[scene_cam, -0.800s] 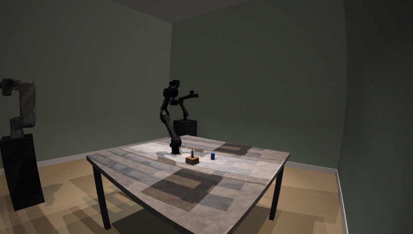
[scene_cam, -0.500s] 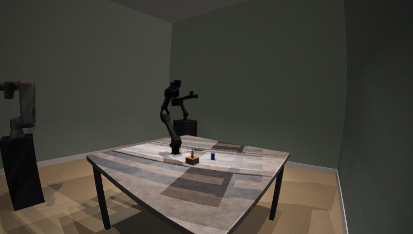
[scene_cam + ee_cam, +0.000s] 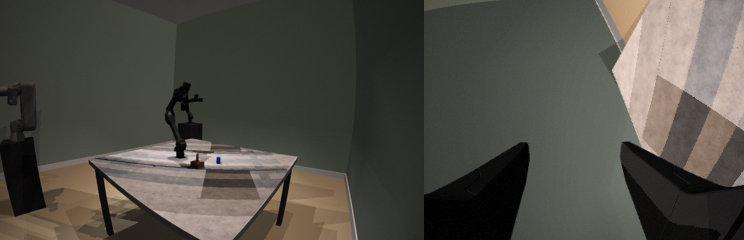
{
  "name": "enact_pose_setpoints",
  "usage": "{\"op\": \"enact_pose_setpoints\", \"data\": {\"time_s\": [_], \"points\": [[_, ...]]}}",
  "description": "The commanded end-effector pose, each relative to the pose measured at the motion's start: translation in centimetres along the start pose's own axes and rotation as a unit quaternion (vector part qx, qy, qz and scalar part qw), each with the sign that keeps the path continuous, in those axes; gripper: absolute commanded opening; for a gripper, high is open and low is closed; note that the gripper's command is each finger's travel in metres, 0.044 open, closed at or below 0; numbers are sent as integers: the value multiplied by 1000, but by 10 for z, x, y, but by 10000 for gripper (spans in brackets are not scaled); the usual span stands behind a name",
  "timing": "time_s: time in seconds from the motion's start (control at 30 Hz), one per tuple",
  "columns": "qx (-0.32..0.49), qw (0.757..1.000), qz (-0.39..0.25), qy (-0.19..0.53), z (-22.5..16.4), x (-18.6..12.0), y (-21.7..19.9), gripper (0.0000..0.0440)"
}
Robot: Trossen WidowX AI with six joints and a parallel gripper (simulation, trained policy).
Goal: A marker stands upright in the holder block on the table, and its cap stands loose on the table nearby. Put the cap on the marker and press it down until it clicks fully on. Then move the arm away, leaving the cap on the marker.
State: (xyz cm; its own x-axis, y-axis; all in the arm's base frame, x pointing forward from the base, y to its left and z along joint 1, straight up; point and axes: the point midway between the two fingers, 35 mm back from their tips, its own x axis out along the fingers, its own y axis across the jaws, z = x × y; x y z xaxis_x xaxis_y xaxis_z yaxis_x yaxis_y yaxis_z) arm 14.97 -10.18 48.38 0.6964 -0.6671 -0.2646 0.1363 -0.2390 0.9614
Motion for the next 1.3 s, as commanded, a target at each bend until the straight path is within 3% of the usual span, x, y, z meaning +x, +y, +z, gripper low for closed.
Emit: {"op": "enact_pose_setpoints", "data": {"time_s": [0.0,1.27], "points": [[1,1000,-14,8,-9,6,-4,256],[-2,985,-166,51,-111,63,-68,314]]}}
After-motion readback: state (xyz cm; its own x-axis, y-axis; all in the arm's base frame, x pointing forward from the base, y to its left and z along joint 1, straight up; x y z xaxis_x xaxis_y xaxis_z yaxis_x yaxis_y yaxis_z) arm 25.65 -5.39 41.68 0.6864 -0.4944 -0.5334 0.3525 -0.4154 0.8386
